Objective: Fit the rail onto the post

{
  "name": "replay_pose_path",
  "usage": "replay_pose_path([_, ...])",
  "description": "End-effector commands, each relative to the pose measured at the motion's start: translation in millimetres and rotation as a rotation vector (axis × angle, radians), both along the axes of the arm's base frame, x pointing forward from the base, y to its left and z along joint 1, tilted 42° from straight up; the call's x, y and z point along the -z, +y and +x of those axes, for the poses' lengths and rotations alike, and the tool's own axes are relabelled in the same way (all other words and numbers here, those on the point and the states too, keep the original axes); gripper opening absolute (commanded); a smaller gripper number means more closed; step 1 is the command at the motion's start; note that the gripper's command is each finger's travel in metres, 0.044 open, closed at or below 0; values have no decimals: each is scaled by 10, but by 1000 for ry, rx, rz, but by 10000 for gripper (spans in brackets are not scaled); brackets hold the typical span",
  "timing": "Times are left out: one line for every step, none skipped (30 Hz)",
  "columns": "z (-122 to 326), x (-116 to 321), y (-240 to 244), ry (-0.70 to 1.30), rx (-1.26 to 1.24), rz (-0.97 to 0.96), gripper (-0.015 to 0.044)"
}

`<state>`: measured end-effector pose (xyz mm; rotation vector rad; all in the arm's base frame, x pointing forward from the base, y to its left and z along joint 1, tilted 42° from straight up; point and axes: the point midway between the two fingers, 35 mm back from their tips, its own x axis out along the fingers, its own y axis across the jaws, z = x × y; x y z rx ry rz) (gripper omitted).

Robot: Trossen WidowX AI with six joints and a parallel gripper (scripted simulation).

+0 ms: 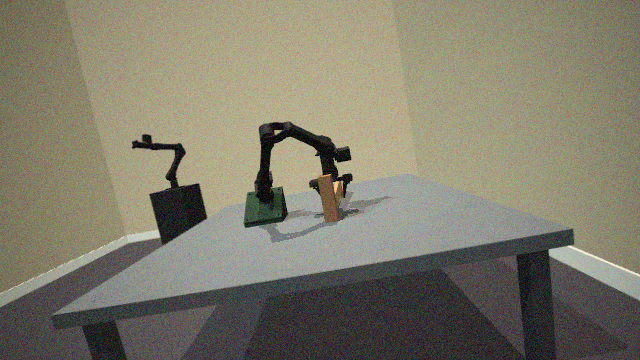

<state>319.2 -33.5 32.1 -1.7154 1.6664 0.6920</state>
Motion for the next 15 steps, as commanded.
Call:
replay_pose_path([-5,46,-50,4,-3,-7,440])
replay_pose_path([-5,58,-61,4,-3,-7,440])
replay_pose_path([-4,69,-72,4,-3,-7,440])
replay_pose_path([-4,81,-83,4,-3,-7,440])
replay_pose_path([-4,92,-94,4,-3,-7,440])
replay_pose_path([-4,104,-105,4,-3,-7,440])
replay_pose_path([-4,115,-116,4,-3,-8,440])
replay_pose_path([-4,127,-127,4,-3,-8,440])
replay_pose_path([-4,138,-137,4,-3,-8,440])
replay_pose_path([-5,150,-148,4,-3,-8,440])
replay_pose_path([-5,161,-159,4,-3,-8,440])
replay_pose_path([-6,172,-170,4,-3,-9,440])
replay_pose_path([-6,183,-181,4,-2,-9,440])
replay_pose_path([-7,194,-192,4,-2,-9,440])
replay_pose_path([-8,206,-203,4,-2,-9,440])
